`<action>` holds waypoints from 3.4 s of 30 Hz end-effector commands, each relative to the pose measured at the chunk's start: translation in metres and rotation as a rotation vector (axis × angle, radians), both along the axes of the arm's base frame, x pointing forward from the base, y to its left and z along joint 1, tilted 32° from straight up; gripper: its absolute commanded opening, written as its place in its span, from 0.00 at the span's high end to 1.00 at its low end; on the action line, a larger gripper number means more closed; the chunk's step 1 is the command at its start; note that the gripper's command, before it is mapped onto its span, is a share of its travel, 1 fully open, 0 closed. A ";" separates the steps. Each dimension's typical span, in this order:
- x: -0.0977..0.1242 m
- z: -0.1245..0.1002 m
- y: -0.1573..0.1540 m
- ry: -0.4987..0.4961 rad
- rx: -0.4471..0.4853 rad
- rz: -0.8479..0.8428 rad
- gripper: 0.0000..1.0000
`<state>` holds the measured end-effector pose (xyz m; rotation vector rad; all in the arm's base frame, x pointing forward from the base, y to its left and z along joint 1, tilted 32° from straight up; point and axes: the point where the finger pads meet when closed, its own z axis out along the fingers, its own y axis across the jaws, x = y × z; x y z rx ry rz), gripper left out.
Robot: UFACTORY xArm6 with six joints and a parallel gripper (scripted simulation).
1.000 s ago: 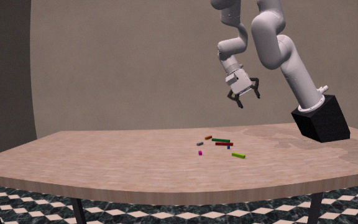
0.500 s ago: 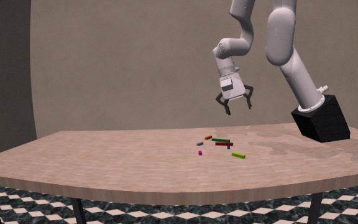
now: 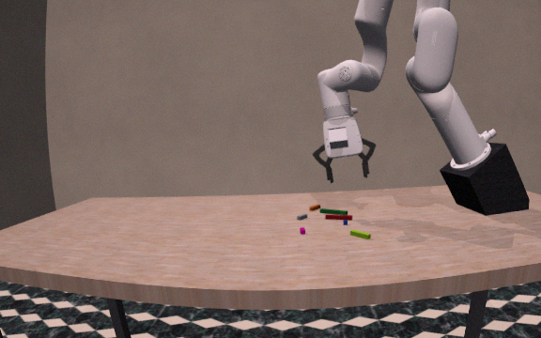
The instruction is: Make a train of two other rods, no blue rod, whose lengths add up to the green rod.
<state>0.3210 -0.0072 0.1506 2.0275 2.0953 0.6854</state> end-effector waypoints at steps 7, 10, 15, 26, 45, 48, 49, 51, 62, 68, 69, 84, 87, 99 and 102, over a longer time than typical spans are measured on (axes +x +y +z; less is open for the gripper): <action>0.033 0.000 0.028 -0.096 -0.111 0.014 0.00; 0.039 0.002 0.037 -0.123 -0.125 0.025 0.00; 0.043 0.003 0.043 -0.140 -0.132 0.032 0.00; 0.043 0.003 0.043 -0.140 -0.132 0.033 0.00; 0.043 0.003 0.043 -0.140 -0.132 0.033 0.00; 0.043 0.003 0.043 -0.140 -0.132 0.033 0.00; 0.043 0.003 0.043 -0.140 -0.132 0.033 0.00; 0.043 0.003 0.043 -0.140 -0.132 0.033 0.00; 0.043 0.003 0.043 -0.140 -0.132 0.033 0.00; 0.043 0.003 0.043 -0.140 -0.132 0.033 0.00; 0.043 0.003 0.043 -0.140 -0.132 0.033 0.00; 0.043 0.003 0.043 -0.140 -0.132 0.033 0.00; 0.043 0.003 0.043 -0.140 -0.132 0.033 0.00; 0.043 0.003 0.043 -0.140 -0.132 0.033 0.00; 0.043 0.003 0.043 -0.140 -0.132 0.033 0.00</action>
